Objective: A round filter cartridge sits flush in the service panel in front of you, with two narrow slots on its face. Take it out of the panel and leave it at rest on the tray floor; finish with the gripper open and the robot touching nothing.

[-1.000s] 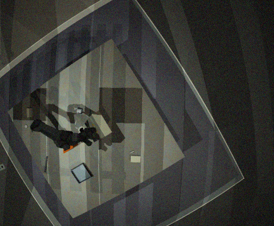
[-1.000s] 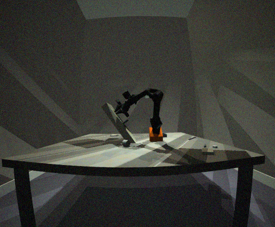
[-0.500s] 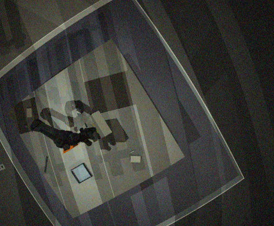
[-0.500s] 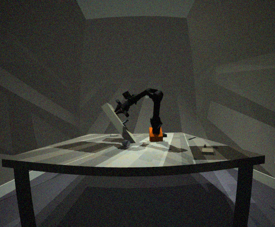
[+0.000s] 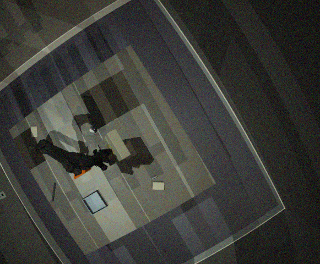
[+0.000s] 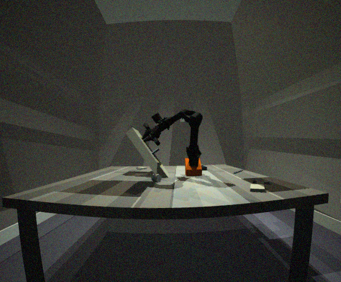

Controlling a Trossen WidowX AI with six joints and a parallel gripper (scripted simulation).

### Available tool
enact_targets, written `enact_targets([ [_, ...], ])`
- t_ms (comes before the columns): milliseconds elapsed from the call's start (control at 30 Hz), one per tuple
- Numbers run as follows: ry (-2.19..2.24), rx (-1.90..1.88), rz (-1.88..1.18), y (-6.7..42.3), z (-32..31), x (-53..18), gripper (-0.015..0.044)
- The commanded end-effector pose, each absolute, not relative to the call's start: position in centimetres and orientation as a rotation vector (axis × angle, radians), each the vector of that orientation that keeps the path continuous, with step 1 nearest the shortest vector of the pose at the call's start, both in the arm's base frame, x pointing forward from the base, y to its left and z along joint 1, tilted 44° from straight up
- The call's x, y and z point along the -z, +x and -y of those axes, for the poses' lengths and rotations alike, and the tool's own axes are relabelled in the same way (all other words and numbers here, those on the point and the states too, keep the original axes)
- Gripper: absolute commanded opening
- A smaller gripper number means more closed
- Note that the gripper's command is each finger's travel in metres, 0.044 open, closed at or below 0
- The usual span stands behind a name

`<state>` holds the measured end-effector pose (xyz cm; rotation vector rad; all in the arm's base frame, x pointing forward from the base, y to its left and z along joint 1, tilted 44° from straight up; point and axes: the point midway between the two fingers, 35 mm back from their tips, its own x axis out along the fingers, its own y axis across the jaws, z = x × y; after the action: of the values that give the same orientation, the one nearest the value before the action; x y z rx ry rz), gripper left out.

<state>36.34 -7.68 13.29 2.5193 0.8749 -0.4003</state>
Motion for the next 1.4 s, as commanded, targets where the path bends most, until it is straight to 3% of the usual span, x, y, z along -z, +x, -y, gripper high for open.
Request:
enact_targets([
  [0, 2.495, 0.395, -0.883, 37.0, 7.2, -13.1, 0.0000],
  [267, 2.495, 0.395, -0.883, 37.0, 7.2, -13.1, 0.0000],
  [867, 2.494, 0.403, -0.885, 31.0, 11.4, -16.3, 0.0000],
  [1367, 2.495, 0.403, -0.885, 29.8, 10.4, -15.0, 0.0000],
])
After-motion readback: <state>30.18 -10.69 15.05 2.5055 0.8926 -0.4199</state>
